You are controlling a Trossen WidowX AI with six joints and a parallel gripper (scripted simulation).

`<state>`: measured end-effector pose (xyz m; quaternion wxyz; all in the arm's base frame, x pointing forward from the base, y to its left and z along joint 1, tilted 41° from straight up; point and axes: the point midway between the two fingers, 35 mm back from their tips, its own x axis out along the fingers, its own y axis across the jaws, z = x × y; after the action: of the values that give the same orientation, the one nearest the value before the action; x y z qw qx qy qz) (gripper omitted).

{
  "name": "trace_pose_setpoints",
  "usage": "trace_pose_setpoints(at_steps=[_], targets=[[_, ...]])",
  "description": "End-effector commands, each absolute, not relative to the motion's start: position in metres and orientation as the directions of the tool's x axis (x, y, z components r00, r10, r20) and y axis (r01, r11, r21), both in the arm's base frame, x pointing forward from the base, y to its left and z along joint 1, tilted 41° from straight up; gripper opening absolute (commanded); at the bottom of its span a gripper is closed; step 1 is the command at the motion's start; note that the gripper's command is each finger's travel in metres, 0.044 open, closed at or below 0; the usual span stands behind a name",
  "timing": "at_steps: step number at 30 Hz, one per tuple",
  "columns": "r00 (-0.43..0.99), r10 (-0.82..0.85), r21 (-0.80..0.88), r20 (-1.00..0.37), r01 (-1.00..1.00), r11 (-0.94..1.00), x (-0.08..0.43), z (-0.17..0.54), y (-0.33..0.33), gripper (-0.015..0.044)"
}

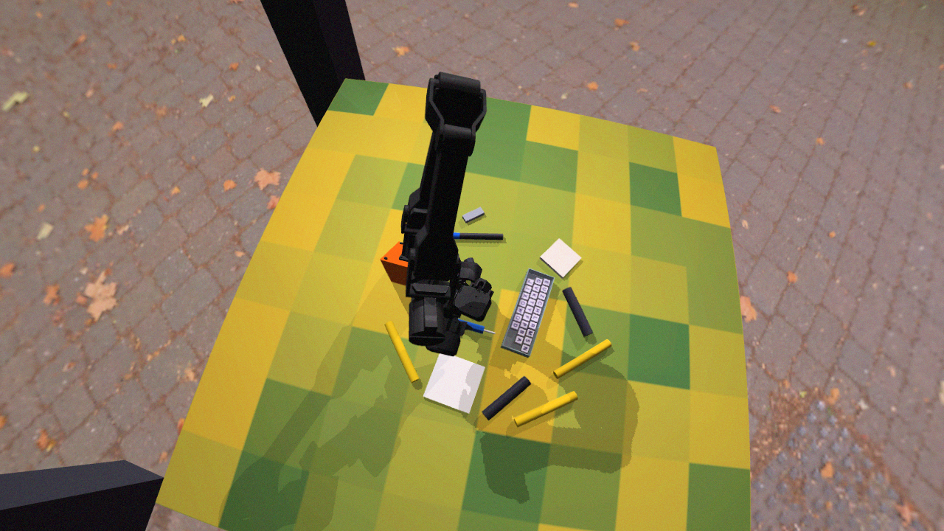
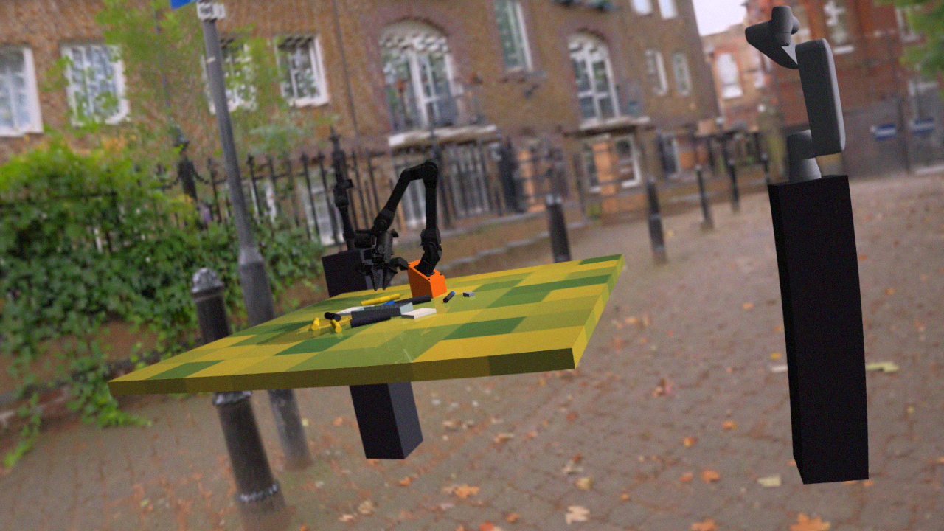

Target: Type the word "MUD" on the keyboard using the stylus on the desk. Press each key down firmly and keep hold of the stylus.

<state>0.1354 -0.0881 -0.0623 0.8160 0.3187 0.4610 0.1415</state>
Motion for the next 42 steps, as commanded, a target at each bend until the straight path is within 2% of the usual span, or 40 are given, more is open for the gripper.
trace_pose_setpoints(at_steps=[1, 42], targets=[[0.544, 0.519, 0.647, -0.659, 0.059, 0.760, 0.135, -0.063, -0.086, 0.0150], [0.544, 0.520, 0.648, -0.659, 0.059, 0.760, 0.136, -0.080, -0.071, 0.0150]])
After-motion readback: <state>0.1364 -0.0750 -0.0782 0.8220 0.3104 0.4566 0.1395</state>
